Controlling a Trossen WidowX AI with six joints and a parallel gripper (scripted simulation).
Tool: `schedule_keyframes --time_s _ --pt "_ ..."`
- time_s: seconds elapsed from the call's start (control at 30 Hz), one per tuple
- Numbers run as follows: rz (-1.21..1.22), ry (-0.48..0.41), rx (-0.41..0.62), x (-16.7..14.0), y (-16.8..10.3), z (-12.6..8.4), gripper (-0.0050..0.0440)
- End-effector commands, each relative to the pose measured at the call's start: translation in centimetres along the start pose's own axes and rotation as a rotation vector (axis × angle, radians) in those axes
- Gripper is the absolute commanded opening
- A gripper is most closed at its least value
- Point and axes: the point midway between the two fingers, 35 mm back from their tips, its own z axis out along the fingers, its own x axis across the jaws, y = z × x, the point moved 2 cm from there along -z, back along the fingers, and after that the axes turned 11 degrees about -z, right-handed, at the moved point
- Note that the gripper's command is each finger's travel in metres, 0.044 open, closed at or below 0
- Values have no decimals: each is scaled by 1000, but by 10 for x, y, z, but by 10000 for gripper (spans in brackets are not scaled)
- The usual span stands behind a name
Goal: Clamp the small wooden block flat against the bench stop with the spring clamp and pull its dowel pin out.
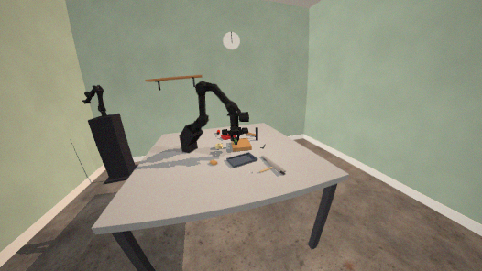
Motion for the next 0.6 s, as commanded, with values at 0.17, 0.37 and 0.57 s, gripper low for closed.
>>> schedule_keyframes --time_s 0.17,0.37,0.57 --pt "-5 -11 9 -2 -2 11 0" --pt "-5 -11 8 -3 -2 16 0" --pt "-5 -11 8 -3 -1 19 0"
